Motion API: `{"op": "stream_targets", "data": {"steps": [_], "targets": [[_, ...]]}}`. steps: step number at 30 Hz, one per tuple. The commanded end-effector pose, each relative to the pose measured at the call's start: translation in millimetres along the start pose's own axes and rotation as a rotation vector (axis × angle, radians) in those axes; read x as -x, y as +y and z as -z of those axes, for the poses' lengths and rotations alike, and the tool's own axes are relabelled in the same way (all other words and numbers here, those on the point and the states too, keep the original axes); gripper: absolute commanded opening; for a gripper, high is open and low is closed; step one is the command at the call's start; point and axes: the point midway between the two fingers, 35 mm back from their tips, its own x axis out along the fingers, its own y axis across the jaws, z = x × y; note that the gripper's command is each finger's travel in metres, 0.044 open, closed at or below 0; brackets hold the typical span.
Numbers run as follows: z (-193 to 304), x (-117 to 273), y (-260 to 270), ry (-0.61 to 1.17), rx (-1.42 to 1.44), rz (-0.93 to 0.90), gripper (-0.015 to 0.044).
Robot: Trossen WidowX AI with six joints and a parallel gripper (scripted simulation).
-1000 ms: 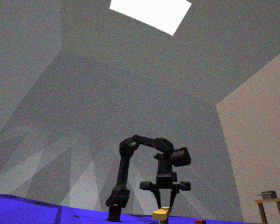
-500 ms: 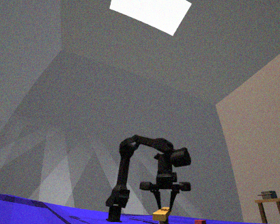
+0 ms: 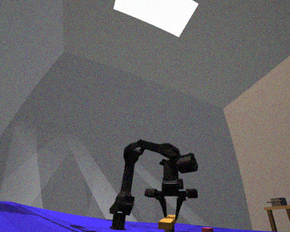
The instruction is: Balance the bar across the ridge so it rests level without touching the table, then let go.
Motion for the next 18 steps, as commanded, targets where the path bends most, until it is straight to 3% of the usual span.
{"op": "stream_targets", "data": {"steps": [1, 18], "targets": [[0.2, -2.2, -0.9, 0.001, 0.002, 0.004, 0.0], [0.3, -3.7, -1.1, 0.001, 0.002, 0.004, 0.0]]}}
